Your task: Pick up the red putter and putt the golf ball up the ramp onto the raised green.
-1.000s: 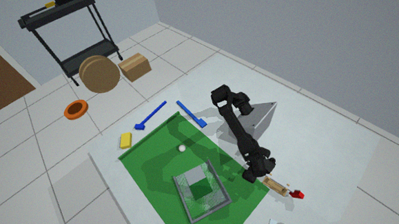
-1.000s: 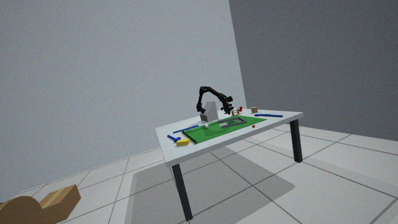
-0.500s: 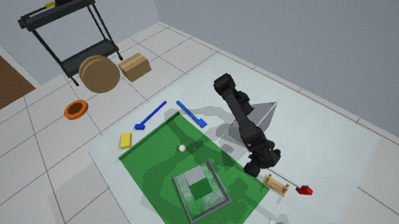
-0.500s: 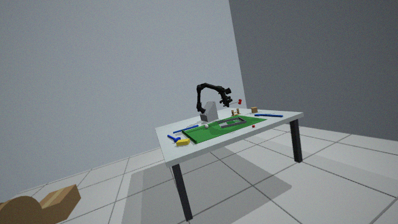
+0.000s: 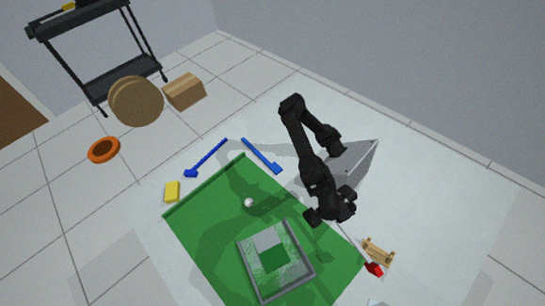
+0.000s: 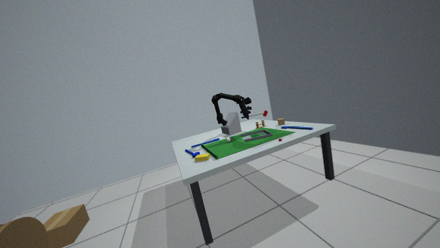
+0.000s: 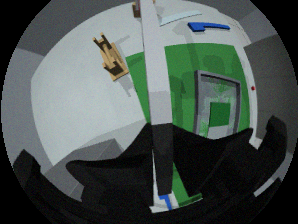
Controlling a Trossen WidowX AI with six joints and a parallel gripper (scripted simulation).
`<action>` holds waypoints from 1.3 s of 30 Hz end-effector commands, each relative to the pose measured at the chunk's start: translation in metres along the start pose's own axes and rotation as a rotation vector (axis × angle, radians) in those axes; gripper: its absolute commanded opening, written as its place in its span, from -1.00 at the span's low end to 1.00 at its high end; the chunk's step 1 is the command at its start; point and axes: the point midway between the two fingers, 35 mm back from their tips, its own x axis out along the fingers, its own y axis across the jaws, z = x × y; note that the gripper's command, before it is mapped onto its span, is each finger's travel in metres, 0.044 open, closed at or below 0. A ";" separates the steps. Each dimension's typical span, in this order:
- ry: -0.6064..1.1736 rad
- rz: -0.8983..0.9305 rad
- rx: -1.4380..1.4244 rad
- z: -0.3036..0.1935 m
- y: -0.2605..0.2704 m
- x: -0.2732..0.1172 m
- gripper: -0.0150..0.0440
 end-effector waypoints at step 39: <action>0.097 -0.169 1.248 -0.249 -0.047 -0.068 -0.49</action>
